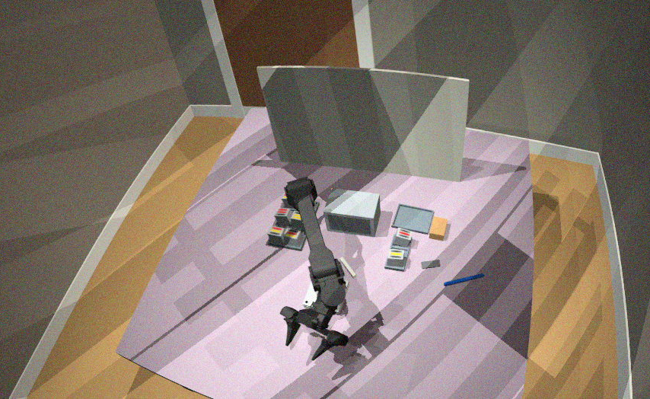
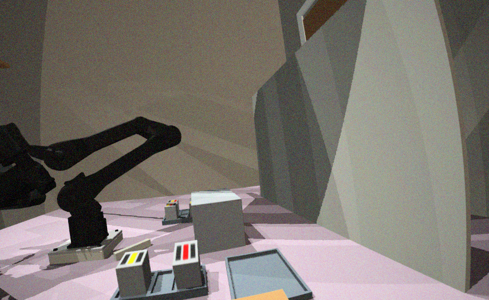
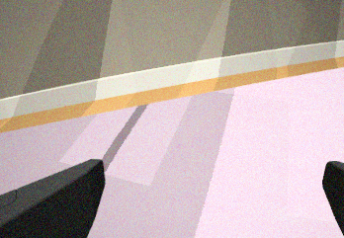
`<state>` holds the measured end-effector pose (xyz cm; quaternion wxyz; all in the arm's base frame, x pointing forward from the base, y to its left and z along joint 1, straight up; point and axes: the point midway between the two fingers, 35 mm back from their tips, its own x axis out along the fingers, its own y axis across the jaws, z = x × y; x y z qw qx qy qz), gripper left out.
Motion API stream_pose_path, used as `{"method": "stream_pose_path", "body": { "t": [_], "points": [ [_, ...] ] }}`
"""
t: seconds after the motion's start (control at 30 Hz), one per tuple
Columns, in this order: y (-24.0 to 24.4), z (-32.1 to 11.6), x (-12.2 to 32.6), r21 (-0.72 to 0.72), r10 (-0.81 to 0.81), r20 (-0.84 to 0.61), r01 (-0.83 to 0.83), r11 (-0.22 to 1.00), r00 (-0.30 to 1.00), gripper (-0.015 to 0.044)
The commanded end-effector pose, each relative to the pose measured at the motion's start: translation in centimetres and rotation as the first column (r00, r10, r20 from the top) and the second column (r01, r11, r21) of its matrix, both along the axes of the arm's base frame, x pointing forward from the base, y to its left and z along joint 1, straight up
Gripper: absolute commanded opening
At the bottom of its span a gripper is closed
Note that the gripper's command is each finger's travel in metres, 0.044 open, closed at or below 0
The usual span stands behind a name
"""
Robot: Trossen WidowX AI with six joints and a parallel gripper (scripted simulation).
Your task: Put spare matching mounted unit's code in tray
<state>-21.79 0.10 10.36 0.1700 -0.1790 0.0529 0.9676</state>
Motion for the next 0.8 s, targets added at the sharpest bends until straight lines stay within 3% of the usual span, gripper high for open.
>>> {"method": "stream_pose_path", "body": {
  "t": [0.0,0.2,0.4,0.57,0.77],
  "points": [
    [0.0,0.0,0.0,0.000,0.000,0.000,0.000,1.000,1.000,0.0426],
    [-0.2,0.1,0.0,0.001,0.010,0.003,-0.010,1.000,1.000,0.0440],
    [-7.4,2.4,-0.1,0.041,0.324,0.115,-0.330,0.943,0.939,0.0440],
    [-14.1,4.4,1.8,0.069,0.579,0.223,-0.606,0.793,0.784,0.0440],
    [-21.4,6.4,6.8,0.090,0.792,0.352,-0.860,0.502,0.499,0.0440]
  ]
}}
